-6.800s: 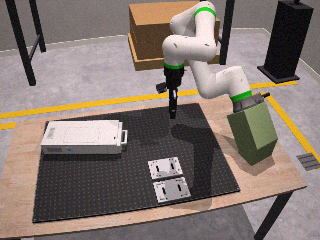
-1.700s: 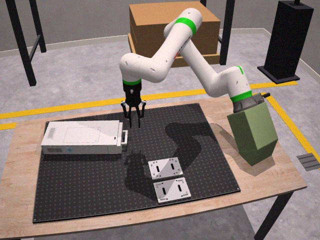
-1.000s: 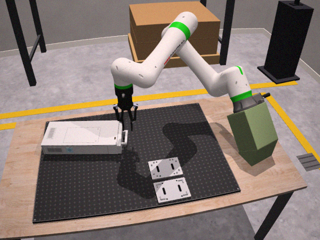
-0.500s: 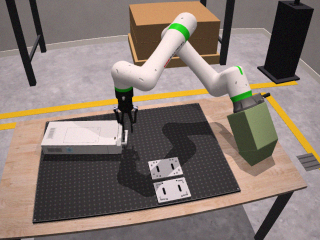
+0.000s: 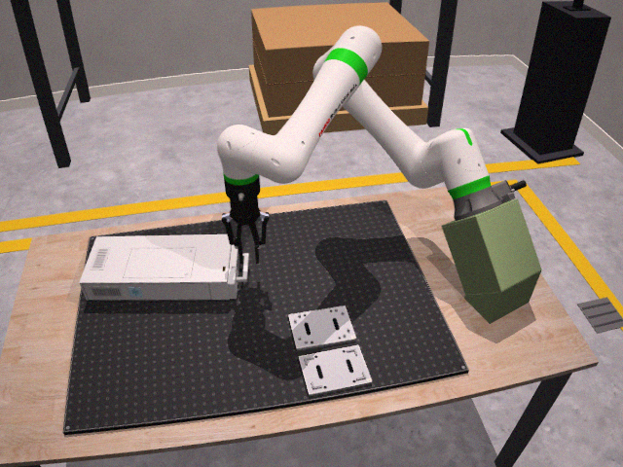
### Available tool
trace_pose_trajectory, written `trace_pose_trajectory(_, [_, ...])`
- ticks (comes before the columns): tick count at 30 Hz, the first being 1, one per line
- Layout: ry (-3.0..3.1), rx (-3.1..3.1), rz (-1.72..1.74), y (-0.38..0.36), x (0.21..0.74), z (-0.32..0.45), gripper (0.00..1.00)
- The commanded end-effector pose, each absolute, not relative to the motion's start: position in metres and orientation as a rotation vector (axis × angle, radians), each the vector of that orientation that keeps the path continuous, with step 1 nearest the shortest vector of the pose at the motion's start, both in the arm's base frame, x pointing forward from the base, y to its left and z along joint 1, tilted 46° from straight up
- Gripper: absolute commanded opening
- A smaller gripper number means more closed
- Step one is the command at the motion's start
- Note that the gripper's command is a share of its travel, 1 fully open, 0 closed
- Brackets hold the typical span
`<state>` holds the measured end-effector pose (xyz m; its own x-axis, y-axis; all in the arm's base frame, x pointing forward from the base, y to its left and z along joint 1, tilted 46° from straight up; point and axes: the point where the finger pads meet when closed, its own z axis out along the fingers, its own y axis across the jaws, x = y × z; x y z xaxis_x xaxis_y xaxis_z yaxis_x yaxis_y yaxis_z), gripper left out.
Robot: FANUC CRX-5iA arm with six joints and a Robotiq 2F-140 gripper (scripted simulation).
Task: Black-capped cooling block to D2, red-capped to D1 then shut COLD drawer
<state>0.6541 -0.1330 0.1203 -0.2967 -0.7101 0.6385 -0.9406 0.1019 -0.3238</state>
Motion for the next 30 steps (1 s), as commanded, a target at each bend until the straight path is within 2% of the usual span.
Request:
trace_pose_trajectory(1, [-2.064, 1.627, 1.007, -0.135, 0.655, 0.118, 0.34])
trace_pose_trajectory(30, [-2.064, 1.627, 1.007, -0.153, 0.66, 0.101, 0.34])
